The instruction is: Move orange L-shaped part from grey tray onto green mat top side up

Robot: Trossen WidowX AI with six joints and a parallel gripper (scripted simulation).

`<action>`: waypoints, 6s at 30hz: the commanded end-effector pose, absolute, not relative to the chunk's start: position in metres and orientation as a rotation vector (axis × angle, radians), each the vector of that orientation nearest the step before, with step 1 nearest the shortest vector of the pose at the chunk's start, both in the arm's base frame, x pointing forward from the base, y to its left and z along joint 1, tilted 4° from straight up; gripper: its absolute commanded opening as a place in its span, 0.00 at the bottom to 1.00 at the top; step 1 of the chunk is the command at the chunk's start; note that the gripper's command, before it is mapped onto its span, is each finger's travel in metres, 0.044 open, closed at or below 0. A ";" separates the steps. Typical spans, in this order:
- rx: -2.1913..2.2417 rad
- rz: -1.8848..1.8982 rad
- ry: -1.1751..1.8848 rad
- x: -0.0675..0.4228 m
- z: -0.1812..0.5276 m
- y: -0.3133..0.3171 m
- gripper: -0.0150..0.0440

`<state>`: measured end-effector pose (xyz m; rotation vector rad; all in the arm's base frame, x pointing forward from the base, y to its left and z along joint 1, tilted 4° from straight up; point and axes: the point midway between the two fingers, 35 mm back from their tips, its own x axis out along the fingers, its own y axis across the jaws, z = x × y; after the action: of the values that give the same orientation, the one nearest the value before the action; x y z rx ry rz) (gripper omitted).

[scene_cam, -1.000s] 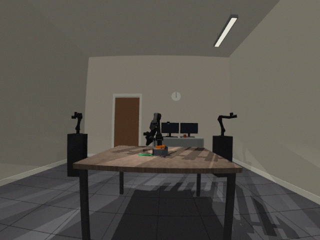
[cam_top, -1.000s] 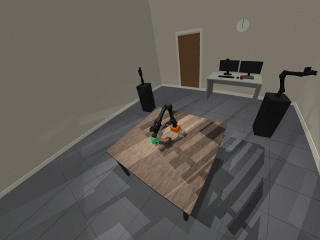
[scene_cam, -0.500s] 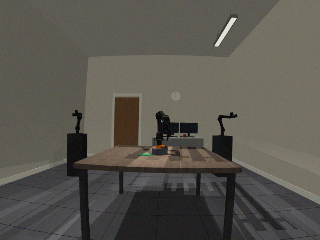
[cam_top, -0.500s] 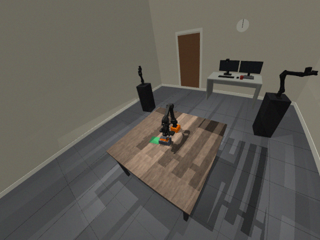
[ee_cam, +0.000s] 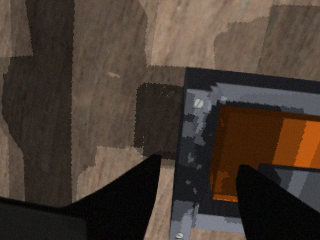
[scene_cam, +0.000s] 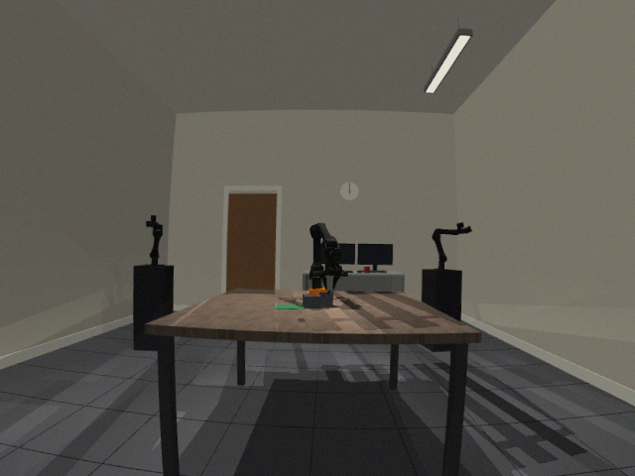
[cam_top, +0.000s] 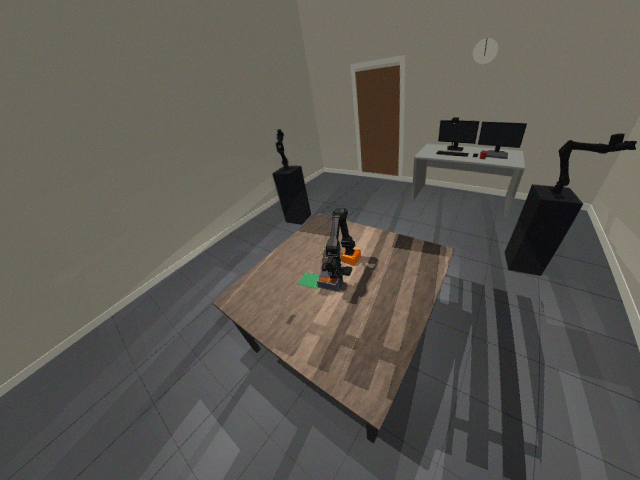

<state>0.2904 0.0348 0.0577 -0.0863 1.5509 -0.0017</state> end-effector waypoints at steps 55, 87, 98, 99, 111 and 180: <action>-0.086 0.003 1.566 0.286 0.007 0.037 0.56; -0.082 0.003 1.557 0.289 0.107 0.039 0.56; -0.082 0.003 1.557 0.289 0.107 0.039 0.56; -0.082 0.003 1.557 0.289 0.107 0.039 0.56; 0.559 -0.637 1.457 0.298 0.110 0.000 0.73; 1.130 -1.190 1.185 0.302 0.037 -0.041 0.60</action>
<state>0.3016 -0.0406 0.0370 1.1288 1.1865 -1.1916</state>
